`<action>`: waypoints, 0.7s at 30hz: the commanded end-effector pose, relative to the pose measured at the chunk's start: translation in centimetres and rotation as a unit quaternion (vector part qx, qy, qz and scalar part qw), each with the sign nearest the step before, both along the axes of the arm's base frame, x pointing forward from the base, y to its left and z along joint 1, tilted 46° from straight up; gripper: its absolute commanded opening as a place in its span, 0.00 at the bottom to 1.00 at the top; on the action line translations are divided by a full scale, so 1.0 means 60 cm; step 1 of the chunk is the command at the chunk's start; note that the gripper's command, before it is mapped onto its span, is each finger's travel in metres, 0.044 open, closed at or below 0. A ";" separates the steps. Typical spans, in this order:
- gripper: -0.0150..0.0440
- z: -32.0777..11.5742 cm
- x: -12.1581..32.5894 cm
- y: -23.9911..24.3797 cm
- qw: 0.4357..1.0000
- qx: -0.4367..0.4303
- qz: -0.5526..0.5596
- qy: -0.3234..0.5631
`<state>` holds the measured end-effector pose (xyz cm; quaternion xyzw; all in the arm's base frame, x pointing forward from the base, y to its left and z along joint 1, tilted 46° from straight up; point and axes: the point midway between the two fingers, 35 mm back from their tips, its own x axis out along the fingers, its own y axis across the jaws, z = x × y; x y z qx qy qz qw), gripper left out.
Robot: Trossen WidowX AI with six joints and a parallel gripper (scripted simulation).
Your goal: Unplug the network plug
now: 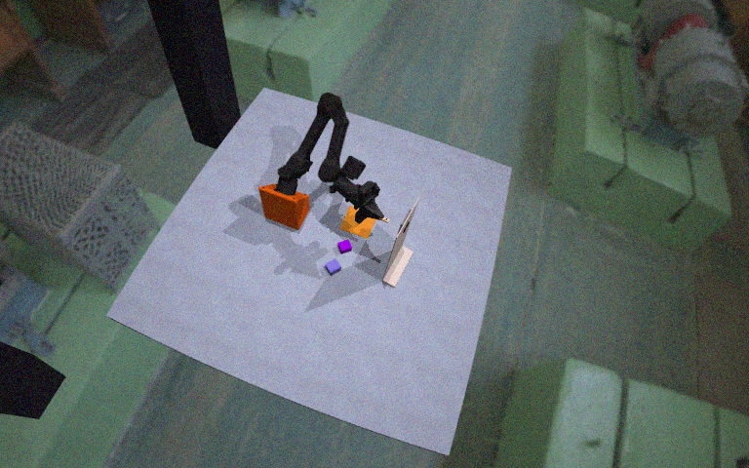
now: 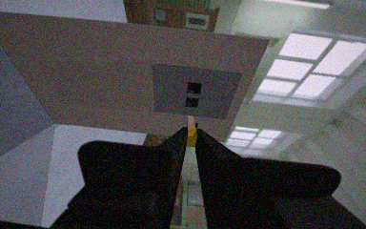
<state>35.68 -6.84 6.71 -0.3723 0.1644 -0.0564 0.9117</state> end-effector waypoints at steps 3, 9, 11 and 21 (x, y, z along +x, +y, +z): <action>0.25 -0.001 -0.008 0.002 1.000 0.000 0.002 0.002; 0.25 0.002 -0.007 -0.002 1.000 0.000 0.000 0.000; 0.25 0.007 -0.008 -0.007 1.000 0.000 0.000 0.001; 0.25 0.033 -0.018 -0.037 1.000 -0.001 0.001 0.002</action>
